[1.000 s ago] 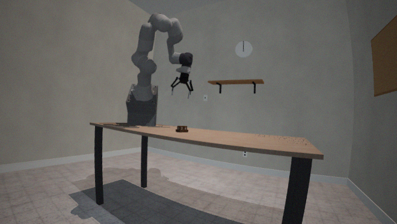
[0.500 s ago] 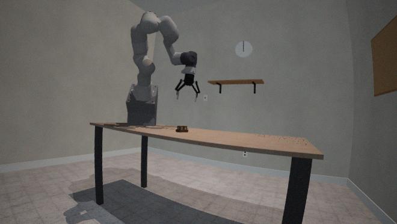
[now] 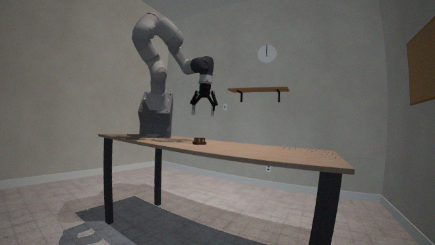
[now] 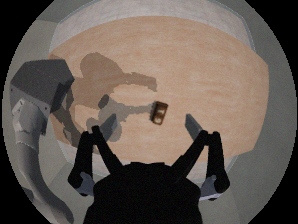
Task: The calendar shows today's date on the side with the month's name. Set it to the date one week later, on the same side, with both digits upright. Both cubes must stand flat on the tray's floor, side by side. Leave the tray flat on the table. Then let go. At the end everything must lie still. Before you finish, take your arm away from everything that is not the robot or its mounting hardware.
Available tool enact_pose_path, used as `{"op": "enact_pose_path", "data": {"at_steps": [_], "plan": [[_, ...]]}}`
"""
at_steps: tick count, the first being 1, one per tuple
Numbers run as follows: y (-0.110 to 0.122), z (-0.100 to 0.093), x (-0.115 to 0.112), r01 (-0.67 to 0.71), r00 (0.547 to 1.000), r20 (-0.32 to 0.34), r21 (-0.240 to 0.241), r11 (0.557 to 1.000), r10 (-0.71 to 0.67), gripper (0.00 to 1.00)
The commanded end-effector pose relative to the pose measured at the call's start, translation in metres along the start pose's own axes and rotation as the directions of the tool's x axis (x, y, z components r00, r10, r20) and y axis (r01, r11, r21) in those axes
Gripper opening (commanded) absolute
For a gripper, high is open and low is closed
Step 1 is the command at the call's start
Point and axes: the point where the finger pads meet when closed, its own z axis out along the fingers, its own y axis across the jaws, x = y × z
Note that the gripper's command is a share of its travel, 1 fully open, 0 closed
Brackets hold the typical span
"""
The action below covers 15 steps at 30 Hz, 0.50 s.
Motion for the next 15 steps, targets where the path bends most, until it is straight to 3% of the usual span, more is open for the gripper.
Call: {"op": "enact_pose_path", "data": {"at_steps": [1, 3, 6, 9, 15], "plan": [[0.01, 0.012, -0.03, -0.169, 0.986, 0.004, -0.036, 0.985, 0.17, 1.0], [0.012, 0.019, -0.045, -0.221, 0.975, 0.003, -0.042, 0.974, 0.221, 1.0], [0.012, 0.019, -0.045, -0.221, 0.975, 0.002, -0.042, 0.974, 0.222, 1.0], [0.014, 0.025, -0.061, -0.278, 0.961, 0.001, -0.048, 0.959, 0.278, 1.0], [0.014, 0.026, -0.063, -0.282, 0.959, 0.0, -0.049, 0.958, 0.283, 1.0]]}}
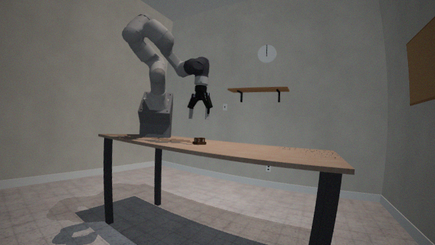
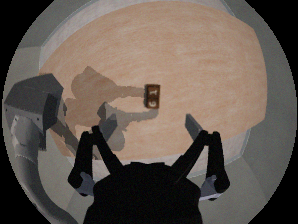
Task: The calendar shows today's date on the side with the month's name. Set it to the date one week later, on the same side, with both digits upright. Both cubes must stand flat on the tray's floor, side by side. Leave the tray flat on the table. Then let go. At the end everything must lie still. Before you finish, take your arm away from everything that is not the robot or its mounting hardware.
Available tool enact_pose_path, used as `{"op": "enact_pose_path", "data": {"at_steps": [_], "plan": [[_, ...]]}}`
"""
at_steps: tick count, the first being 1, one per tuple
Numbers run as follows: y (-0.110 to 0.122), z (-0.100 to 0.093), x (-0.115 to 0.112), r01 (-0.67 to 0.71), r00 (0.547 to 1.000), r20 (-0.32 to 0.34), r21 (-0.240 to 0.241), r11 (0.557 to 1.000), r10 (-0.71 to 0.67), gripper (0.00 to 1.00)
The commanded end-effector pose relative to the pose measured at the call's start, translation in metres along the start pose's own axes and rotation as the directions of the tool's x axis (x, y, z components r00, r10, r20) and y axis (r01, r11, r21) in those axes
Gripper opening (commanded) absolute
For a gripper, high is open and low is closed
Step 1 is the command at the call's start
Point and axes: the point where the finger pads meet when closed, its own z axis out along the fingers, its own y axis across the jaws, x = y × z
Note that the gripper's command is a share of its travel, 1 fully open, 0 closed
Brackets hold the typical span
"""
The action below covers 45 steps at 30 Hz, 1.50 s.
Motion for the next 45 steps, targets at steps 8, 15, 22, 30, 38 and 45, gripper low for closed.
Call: {"op": "enact_pose_path", "data": {"at_steps": [8, 15, 22, 30, 38, 45], "plan": [[0.001, 0.0, 0.001, -0.05, 0.999, -0.006, -0.009, 0.999, 0.05, 1.0], [0.001, 0.0, 0.001, -0.05, 0.999, -0.006, -0.009, 0.999, 0.05, 1.0], [0.001, 0.0, 0.001, -0.05, 0.999, -0.006, -0.009, 0.999, 0.05, 1.0], [0.001, 0.001, 0.001, -0.05, 0.999, -0.006, -0.009, 0.999, 0.05, 1.0], [0.002, 0.033, 0.001, -0.049, 0.999, -0.006, -0.009, 0.999, 0.049, 1.0], [0.002, 0.033, 0.001, -0.049, 0.999, -0.006, -0.009, 0.999, 0.049, 0.29]]}}
